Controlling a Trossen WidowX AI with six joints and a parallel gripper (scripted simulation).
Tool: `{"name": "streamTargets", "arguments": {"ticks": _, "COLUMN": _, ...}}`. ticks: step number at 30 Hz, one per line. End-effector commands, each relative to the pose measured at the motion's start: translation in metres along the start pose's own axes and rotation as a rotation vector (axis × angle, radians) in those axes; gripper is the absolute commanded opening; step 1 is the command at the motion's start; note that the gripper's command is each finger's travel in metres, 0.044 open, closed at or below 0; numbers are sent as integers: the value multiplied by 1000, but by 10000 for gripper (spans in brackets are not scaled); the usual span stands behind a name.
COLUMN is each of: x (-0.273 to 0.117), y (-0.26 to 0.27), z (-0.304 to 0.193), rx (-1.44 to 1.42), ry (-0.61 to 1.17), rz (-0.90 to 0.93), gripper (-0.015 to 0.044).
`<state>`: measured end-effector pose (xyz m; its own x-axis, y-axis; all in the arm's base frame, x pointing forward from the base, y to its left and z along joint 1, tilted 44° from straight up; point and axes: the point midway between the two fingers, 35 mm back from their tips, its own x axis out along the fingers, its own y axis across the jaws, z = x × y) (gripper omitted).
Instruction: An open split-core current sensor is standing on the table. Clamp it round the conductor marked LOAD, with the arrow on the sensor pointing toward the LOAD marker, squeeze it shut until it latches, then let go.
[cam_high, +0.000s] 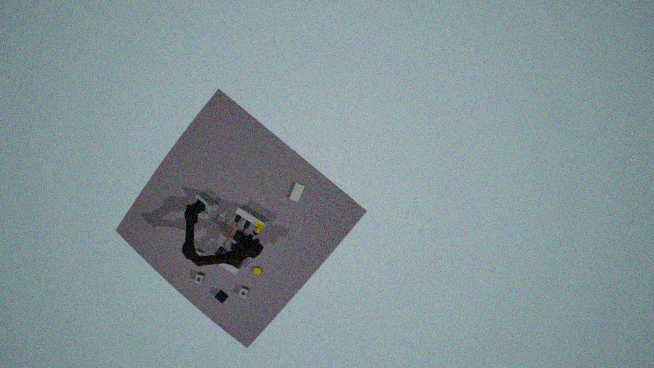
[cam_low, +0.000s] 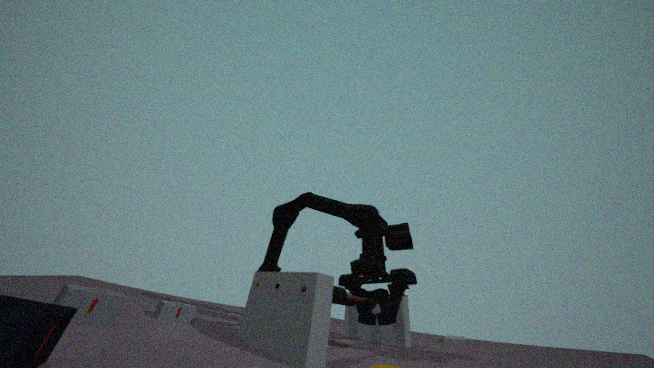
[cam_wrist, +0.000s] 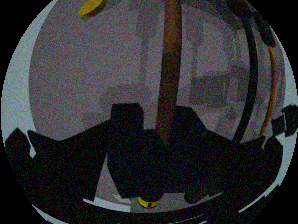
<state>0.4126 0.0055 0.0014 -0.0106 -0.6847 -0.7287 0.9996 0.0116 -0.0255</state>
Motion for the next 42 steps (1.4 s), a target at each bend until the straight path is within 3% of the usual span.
{"name": "streamTargets", "arguments": {"ticks": 1, "x": 0, "y": 0, "z": 0, "rx": 0, "ry": 0, "rz": 1, "gripper": 0}}
{"name": "streamTargets", "arguments": {"ticks": 17, "x": 0, "y": 0, "z": 0, "rx": 0, "ry": 0, "rz": 3, "gripper": 0}}
{"name": "streamTargets", "arguments": {"ticks": 30, "x": -14, "y": 1, "z": -1, "rx": -8, "ry": -3, "rz": 193, "gripper": 0}}
{"name": "streamTargets", "arguments": {"ticks": 42, "x": -14, "y": 1, "z": -1, "rx": -8, "ry": -3, "rz": 196, "gripper": 0}}
